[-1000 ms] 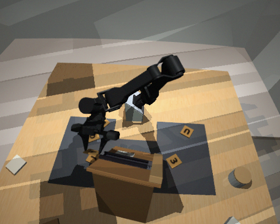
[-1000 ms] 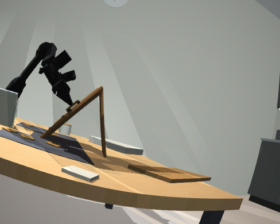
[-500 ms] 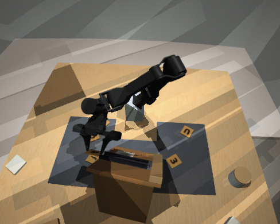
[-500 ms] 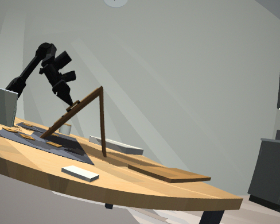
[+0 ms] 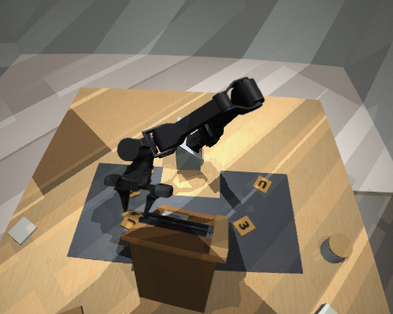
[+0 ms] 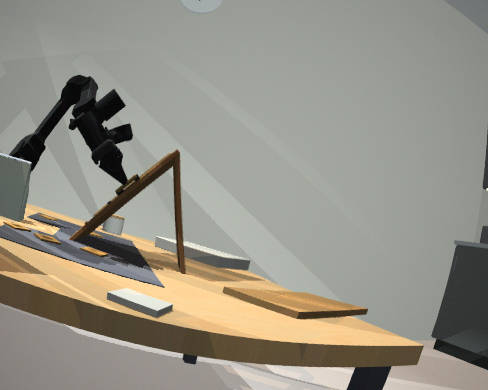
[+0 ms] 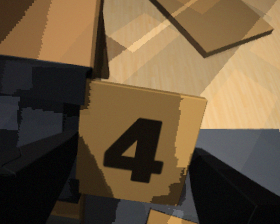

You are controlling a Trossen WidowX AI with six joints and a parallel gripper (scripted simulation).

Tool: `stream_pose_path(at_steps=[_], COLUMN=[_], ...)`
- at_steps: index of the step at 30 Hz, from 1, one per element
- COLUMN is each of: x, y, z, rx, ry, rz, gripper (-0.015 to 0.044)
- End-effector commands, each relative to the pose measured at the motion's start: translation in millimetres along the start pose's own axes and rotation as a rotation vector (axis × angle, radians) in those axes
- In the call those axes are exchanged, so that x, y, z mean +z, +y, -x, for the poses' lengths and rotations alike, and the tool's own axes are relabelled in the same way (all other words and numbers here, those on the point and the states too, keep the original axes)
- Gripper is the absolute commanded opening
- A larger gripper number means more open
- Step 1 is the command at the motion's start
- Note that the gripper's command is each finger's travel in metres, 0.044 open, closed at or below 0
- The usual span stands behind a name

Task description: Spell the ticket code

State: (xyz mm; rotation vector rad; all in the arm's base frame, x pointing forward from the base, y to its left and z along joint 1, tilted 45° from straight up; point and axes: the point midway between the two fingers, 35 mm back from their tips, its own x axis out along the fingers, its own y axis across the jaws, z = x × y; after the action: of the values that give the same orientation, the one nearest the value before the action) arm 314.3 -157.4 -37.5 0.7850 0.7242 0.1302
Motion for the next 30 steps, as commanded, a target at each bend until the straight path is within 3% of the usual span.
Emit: stream_pose_path(at_steps=[1, 30], x=[2, 2], y=[3, 17], z=[1, 0], rx=[-0.004, -0.003], ry=[-0.006, -0.005], rz=[0.004, 0.003], gripper=[0.0000, 0.0000])
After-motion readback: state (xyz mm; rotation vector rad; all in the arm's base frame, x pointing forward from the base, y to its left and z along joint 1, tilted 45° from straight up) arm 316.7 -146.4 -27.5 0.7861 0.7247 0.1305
